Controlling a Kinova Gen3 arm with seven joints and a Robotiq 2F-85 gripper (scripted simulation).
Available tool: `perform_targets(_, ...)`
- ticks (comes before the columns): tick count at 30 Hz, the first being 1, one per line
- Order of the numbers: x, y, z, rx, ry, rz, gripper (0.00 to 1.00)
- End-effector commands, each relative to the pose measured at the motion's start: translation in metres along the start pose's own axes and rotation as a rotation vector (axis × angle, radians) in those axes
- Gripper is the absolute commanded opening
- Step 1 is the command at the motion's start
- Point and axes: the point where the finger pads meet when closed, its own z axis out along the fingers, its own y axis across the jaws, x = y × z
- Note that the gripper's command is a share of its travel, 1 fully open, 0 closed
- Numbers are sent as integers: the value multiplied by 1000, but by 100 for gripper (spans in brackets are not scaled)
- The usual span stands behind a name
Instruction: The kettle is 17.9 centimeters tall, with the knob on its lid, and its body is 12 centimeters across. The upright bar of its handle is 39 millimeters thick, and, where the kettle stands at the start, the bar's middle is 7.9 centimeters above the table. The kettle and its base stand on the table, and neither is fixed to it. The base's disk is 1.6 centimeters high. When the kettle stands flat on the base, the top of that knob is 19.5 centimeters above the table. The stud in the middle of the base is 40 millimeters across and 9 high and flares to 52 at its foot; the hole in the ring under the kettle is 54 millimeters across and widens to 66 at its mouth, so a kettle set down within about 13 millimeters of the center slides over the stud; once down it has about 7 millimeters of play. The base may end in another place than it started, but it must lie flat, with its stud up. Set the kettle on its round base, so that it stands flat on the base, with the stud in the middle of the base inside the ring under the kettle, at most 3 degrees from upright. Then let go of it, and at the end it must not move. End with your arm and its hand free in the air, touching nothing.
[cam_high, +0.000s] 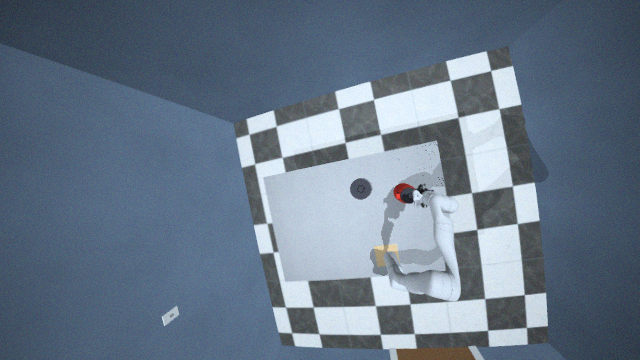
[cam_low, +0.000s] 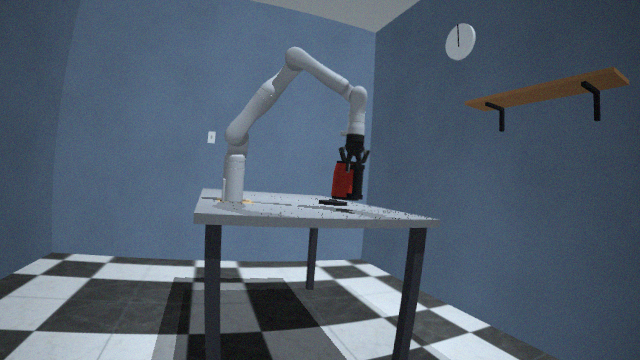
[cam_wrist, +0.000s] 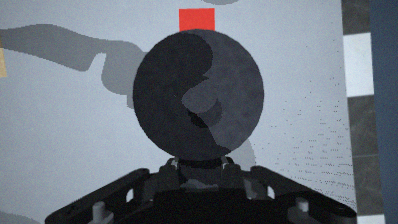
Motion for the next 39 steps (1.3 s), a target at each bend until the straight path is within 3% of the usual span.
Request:
perform_targets(1, 0, 0, -1, -2, -1, 0, 0)
perform_targets(39, 14, 3, -1, -2, -1, 0, 0)
